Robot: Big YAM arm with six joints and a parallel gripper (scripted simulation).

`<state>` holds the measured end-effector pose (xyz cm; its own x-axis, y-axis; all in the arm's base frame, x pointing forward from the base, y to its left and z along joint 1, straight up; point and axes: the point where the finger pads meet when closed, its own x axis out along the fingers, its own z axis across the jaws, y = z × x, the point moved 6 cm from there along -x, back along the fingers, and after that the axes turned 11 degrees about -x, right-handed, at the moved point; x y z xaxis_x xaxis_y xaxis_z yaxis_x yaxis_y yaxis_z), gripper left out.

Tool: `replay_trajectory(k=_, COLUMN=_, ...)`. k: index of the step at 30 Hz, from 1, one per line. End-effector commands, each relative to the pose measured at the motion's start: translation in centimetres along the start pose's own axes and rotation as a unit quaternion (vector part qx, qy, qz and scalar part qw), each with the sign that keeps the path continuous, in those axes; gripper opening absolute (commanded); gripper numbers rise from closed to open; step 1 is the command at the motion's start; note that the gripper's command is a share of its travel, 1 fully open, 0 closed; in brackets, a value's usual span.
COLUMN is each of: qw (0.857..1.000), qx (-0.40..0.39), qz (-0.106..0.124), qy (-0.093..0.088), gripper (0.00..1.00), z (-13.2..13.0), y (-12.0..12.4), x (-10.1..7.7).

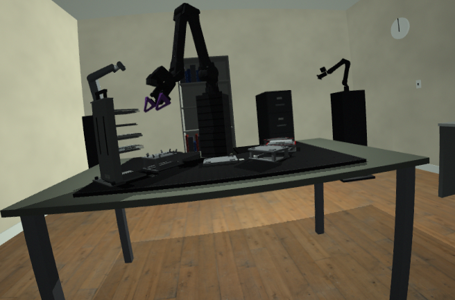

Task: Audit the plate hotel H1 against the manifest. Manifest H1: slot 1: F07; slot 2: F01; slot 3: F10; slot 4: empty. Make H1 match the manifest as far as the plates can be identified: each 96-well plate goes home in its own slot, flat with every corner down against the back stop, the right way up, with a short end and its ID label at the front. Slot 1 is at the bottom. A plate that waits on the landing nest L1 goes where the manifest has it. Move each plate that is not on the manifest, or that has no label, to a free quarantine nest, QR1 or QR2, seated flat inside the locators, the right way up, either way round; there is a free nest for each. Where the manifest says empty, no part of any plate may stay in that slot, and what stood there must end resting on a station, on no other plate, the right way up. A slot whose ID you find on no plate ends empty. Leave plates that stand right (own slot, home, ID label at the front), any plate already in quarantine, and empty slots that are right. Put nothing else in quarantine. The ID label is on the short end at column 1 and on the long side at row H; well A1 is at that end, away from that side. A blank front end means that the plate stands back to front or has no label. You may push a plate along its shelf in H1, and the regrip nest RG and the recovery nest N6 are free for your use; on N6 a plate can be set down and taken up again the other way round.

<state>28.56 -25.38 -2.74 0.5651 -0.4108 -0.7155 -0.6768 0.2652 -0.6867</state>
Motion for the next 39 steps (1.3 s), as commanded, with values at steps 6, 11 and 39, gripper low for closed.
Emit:
replay_trajectory(k=6, qw=1.0, qx=-0.001, qz=-0.022, qy=0.008, gripper=1.0, z=-0.6, y=-0.3, x=1.3)
replay_trajectory(k=11, qw=1.0, qx=-0.002, qz=-0.024, qy=0.009, gripper=1.0, z=-0.6, y=0.1, x=1.9)
replay_trajectory(k=39, qw=1.0, qx=-0.001, qz=-0.007, qy=-0.001, gripper=1.0, z=0.6, y=2.2, x=4.7)
